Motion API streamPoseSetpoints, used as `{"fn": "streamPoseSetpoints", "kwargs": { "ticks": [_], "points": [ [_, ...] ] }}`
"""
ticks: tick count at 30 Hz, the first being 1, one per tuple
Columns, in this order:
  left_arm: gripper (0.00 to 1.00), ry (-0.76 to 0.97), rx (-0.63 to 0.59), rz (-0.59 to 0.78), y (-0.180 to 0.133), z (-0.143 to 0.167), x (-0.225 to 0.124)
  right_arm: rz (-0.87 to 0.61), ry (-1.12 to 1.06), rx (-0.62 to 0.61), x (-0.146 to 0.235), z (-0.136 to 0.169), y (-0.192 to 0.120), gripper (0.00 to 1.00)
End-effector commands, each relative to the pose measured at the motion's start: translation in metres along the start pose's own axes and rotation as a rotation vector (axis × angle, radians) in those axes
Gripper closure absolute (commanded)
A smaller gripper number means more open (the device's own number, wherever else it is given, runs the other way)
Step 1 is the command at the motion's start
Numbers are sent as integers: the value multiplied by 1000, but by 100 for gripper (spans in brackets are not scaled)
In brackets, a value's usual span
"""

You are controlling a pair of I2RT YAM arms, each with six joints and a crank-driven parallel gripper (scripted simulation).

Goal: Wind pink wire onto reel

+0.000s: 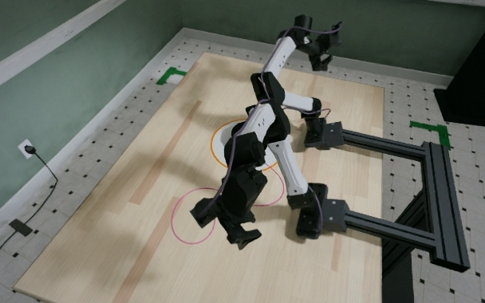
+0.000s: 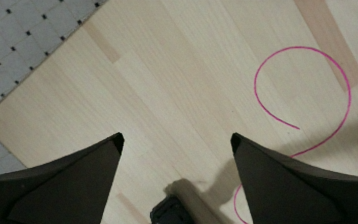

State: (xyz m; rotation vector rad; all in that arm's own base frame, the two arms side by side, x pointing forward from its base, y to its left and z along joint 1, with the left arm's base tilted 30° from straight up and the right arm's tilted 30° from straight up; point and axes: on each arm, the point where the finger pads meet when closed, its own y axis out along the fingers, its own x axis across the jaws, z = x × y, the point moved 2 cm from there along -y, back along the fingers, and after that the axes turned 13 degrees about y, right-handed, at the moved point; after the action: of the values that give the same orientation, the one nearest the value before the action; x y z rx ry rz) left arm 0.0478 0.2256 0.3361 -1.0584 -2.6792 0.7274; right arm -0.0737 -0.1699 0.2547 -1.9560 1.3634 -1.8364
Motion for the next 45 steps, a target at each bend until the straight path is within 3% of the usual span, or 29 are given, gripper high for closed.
{"fn": "streamPoseSetpoints", "kwargs": {
  "ticks": [1, 10, 12, 24, 33, 45],
  "points": [
    [0, 29, -2, -170, -24, -19, 10, -110, -170, 23, 37, -9, -28, 0],
    [0, 36, -89, -553, -94, -68, 20, -379, -561, -62, 113, -40, -108, 0],
    [0, 36, -89, -553, -94, -68, 20, -379, -561, -62, 113, -40, -108, 0],
    [0, -18, -303, -942, -186, -111, 4, -629, -965, -284, 170, -74, -195, 0],
    [0, -37, -366, -1021, -208, -118, -4, -675, -1049, -350, 179, -81, -214, 0],
    [0, -39, -372, -1028, -210, -119, -5, -686, -1060, -351, 180, -81, -217, 0]
  ]
}}
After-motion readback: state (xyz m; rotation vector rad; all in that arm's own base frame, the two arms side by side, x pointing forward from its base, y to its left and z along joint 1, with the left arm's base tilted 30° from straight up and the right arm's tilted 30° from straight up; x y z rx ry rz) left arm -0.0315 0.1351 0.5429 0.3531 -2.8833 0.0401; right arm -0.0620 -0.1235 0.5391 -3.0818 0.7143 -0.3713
